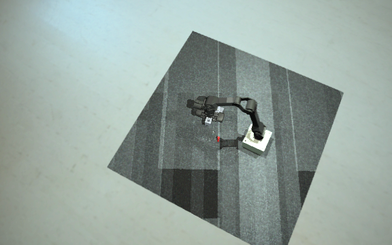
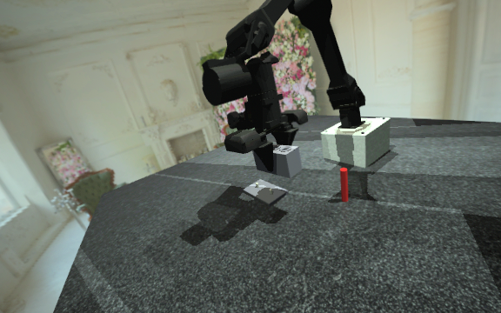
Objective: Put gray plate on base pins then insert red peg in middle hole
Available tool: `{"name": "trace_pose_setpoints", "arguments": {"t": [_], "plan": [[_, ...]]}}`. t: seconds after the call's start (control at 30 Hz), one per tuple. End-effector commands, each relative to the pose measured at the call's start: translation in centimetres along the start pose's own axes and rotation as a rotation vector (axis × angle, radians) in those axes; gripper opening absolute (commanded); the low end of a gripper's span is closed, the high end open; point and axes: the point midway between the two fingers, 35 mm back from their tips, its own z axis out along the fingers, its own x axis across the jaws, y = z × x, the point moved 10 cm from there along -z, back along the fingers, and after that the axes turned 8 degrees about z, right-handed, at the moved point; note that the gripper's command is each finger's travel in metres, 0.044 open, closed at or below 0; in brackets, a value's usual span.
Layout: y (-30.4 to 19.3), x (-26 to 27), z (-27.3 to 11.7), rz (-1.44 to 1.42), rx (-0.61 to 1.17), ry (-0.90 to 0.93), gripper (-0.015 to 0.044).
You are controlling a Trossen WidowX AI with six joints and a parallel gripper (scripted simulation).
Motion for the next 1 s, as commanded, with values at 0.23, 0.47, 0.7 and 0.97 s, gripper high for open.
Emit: {"name": "trace_pose_setpoints", "arguments": {"t": [0.23,0.47,0.7,0.97], "plan": [[3.1,0.0,1.7,0.021,-0.002,0.001,0.0],[5.1,-0.1,2.7,0.037,-0.007,0.003,0.0],[7.1,-0.5,3.7,0.052,-0.011,0.004,0.0],[9.4,-1.0,4.9,0.071,-0.017,0.005,0.0]]}}
